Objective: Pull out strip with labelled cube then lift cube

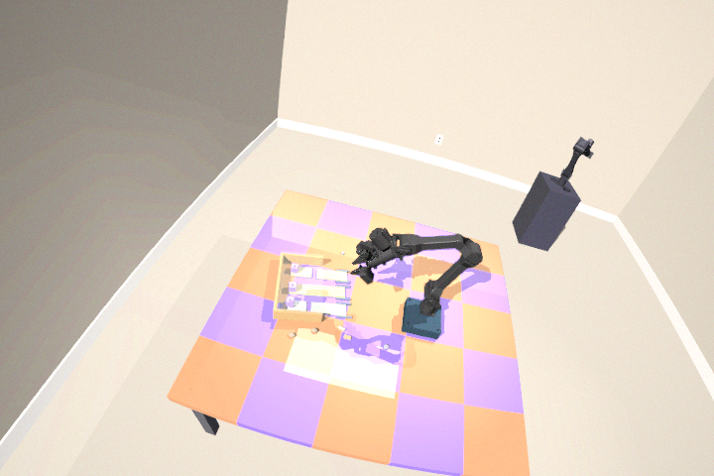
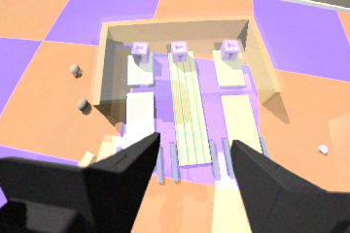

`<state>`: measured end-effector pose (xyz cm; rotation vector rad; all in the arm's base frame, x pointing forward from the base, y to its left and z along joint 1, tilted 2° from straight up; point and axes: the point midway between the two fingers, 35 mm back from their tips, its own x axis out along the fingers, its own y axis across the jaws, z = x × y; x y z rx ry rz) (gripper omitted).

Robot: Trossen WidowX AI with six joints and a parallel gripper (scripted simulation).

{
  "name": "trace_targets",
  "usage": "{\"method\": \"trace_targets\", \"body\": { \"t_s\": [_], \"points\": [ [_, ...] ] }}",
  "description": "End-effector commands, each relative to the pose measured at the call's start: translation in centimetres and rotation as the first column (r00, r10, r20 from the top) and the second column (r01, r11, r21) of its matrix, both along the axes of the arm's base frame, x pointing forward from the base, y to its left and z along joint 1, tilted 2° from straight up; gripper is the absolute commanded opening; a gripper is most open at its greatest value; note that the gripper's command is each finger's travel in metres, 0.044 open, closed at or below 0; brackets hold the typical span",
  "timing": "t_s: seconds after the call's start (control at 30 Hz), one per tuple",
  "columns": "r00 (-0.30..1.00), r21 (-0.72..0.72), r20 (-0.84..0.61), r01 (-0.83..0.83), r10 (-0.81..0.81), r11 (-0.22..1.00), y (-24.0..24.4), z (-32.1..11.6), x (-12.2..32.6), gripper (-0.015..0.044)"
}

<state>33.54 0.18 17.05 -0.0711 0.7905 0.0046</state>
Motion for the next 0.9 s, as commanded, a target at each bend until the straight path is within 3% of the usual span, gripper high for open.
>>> {"method": "trace_targets", "body": {
  "t_s": [0.0, 0.2, 0.43, 0.87],
  "points": [
    [0.984, -0.03, -0.176, -0.033, 0.027, 0.999, -0.2, -1.7, 1.9, 0.0138],
    [0.898, -0.042, -0.436, -0.093, 0.066, 0.995, -0.6, -4.9, 4.2, 0.0],
    [0.732, -0.012, -0.673, -0.16, 0.11, 0.987, -1.4, -9.1, 5.7, 0.0],
    [0.727, -0.011, -0.678, -0.161, 0.111, 0.987, -1.5, -10.2, 5.8, 0.0]
  ]
}}
